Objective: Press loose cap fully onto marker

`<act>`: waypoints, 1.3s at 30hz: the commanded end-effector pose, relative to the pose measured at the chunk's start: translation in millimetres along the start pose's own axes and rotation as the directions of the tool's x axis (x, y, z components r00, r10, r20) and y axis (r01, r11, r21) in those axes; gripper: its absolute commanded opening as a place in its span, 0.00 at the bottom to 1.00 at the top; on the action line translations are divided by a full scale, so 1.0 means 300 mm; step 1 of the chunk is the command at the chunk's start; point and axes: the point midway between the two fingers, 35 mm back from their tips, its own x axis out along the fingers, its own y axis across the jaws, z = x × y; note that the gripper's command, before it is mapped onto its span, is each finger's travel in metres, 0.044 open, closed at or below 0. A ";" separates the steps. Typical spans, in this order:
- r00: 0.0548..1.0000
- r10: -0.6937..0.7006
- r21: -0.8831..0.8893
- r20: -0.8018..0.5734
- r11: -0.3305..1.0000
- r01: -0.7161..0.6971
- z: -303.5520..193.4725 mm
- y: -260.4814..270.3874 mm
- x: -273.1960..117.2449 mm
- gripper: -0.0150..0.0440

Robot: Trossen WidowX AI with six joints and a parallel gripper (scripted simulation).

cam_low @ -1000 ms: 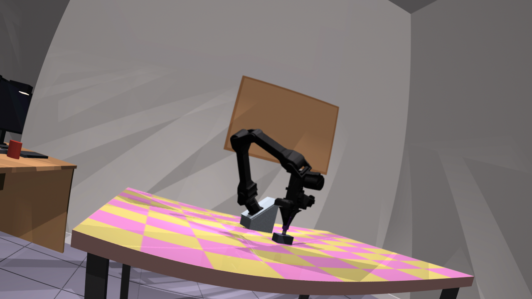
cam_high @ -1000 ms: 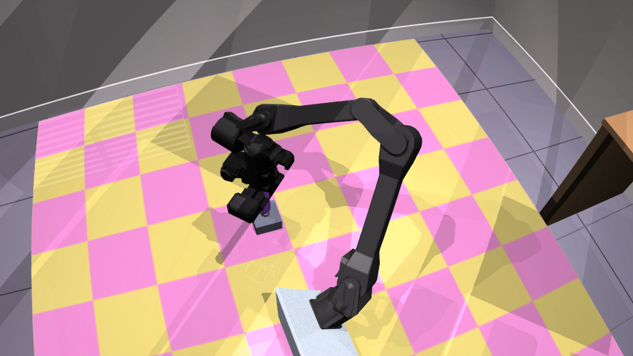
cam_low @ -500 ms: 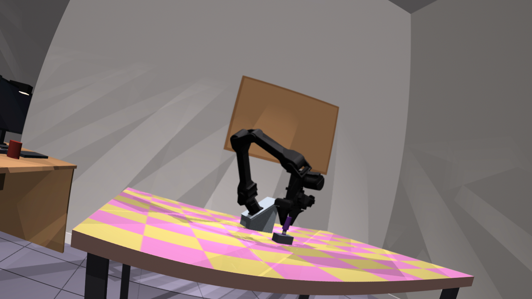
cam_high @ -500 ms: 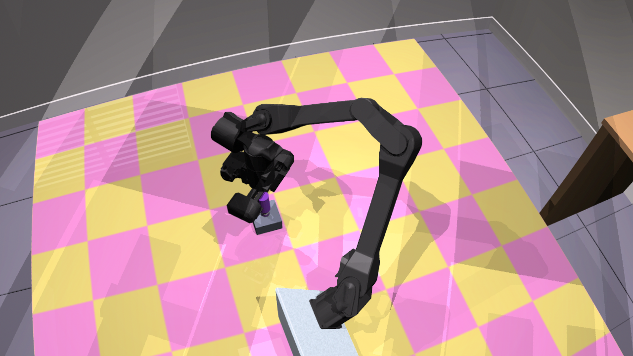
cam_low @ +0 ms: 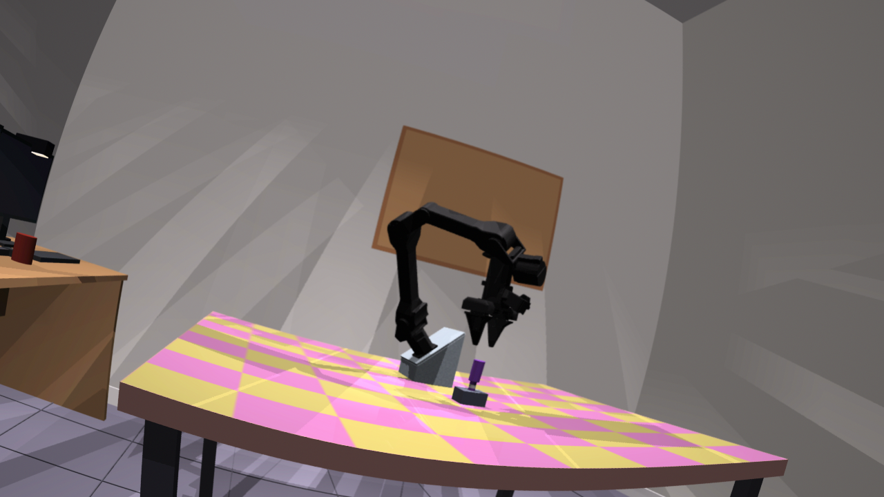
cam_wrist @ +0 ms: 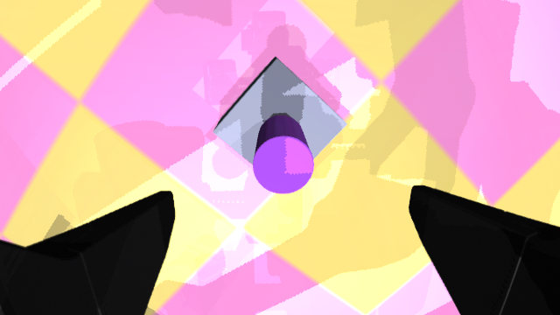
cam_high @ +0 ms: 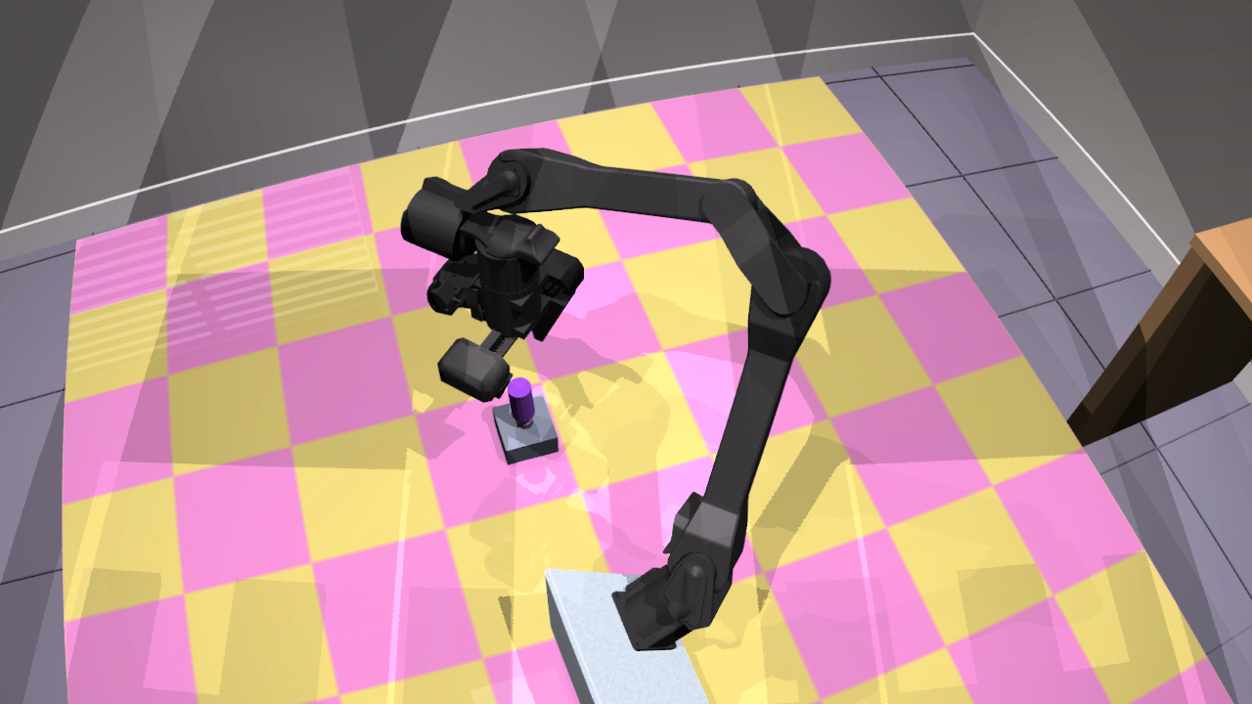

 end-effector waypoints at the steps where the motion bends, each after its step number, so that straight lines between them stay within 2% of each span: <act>1: 1.000 0.005 0.203 -0.002 0.979 -0.004 -0.002 0.003 -0.006 0.82; 5: 1.000 0.002 0.563 -0.002 0.827 -0.001 -0.001 0.005 0.010 0.64; 7: 1.000 0.002 0.663 -0.002 0.749 0.000 -0.001 0.006 0.016 0.56; 14: 1.000 0.002 0.675 -0.002 0.738 0.000 -0.001 0.006 0.016 0.25; 39: 1.000 0.001 0.675 -0.002 0.738 0.000 -0.001 0.007 0.066 0.25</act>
